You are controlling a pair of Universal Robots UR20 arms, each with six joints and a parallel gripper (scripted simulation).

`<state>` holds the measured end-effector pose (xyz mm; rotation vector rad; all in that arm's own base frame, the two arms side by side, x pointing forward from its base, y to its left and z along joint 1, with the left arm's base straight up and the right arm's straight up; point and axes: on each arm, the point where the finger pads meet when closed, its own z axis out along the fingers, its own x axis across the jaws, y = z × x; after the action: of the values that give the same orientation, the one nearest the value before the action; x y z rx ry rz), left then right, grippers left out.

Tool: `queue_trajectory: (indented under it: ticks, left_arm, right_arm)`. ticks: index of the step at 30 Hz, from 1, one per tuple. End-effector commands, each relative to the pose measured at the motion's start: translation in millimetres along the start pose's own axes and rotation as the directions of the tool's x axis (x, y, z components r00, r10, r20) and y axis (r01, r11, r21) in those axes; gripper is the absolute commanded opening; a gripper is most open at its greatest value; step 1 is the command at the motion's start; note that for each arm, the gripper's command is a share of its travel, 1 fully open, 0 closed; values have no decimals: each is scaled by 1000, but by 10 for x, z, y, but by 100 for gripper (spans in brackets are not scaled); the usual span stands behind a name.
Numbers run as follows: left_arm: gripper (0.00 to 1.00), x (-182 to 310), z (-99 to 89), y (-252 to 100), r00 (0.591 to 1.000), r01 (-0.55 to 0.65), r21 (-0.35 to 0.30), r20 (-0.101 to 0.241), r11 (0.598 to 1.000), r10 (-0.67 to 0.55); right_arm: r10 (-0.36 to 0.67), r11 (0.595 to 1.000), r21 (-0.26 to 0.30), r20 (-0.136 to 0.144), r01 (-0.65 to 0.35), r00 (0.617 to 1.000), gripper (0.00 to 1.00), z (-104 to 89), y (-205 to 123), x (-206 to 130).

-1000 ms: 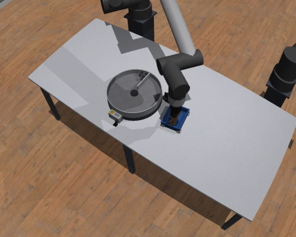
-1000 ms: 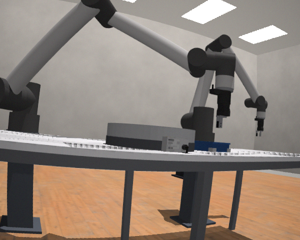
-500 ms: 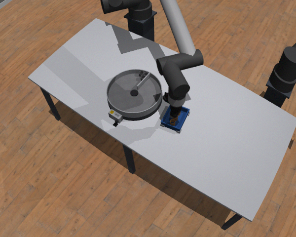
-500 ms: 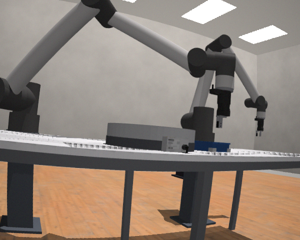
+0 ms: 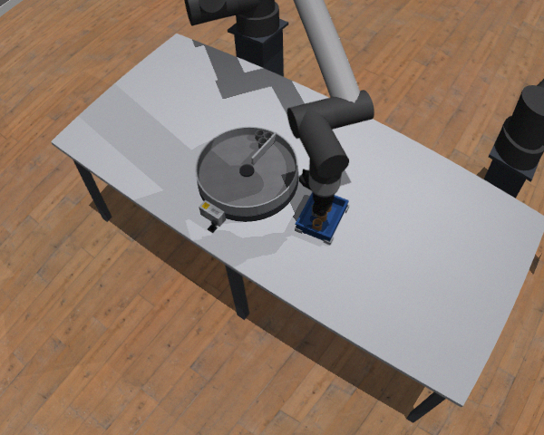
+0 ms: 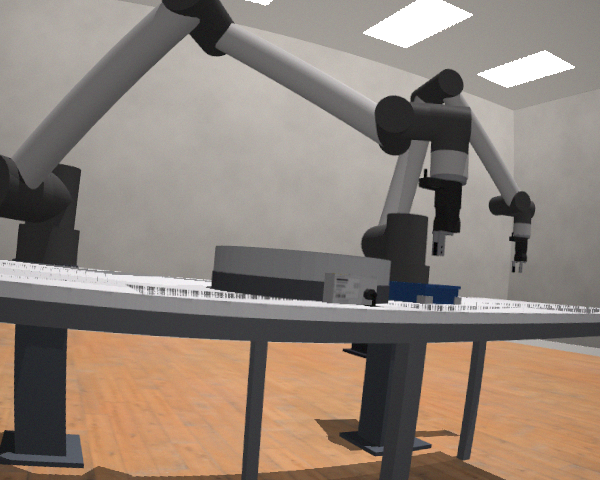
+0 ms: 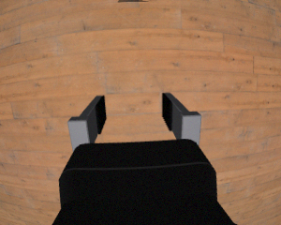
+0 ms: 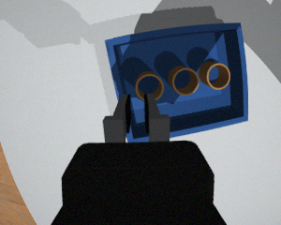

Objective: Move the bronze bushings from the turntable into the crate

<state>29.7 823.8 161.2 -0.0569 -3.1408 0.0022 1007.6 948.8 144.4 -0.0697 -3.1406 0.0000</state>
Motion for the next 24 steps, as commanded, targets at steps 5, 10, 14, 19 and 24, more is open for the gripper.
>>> queue_trajectory:
  ticks: [5,10,14,19,24]
  left_arm:
    - [100,-1,-7,6,1000,0,-1,0,1000,0]
    - [100,-1,-7,6,1000,0,-1,0,1000,0]
    - [100,-1,-7,6,1000,0,-1,0,1000,0]
    - [100,-1,-7,6,1000,0,-1,0,1000,0]
    - [100,-1,-7,6,1000,0,-1,0,1000,0]
  right_arm:
    - [0,1000,-1,1,0,1000,38,-15,4,-3]
    - [0,1000,-1,1,0,1000,100,-70,4,-3]
    - [0,1000,-1,1,0,1000,100,-317,4,-3]
    - [0,1000,-1,1,0,1000,100,-942,3,-2]
    - [0,1000,-1,1,0,1000,100,-950,3,-2]
